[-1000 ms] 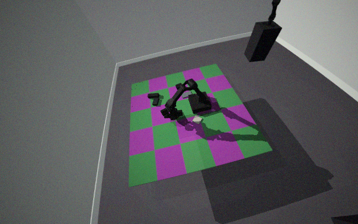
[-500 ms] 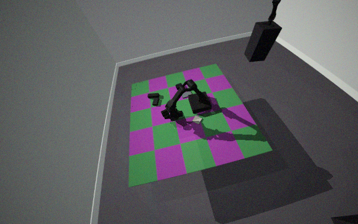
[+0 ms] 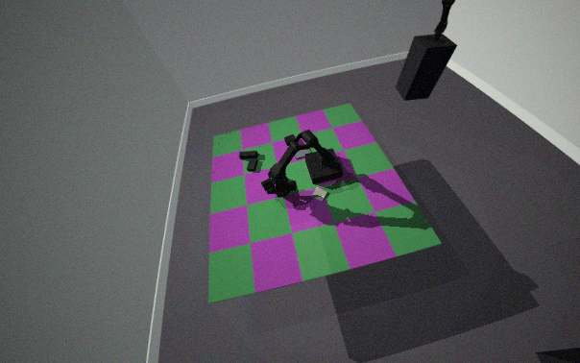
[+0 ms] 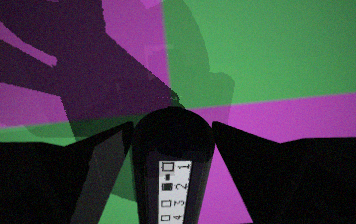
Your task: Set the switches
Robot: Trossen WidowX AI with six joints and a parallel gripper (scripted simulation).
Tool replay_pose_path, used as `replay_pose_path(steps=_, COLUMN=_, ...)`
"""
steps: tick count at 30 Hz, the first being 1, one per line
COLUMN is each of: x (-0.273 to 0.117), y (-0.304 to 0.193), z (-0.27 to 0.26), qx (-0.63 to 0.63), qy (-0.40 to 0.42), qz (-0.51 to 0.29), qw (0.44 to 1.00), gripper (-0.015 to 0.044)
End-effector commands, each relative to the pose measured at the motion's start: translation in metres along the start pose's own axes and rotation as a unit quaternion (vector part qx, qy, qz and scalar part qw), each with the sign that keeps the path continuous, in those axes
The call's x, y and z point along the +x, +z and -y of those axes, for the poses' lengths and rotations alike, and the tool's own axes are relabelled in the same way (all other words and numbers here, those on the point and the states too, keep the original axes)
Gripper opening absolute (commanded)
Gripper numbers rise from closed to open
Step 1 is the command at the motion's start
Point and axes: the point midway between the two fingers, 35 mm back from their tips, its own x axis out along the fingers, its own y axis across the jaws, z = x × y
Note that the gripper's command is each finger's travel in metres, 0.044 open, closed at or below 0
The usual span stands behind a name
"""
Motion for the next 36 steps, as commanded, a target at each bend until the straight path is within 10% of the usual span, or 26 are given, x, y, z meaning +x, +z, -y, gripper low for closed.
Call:
replay_pose_path(steps=1, x=0.006, y=-0.003, z=-0.002, qx=0.005, qy=0.004, qz=-0.007, qw=1.000, gripper=0.0338)
replay_pose_path(steps=36, x=-0.035, y=-0.060, z=0.000, qx=0.000, qy=0.001, qz=-0.004, qw=1.000, gripper=0.0440)
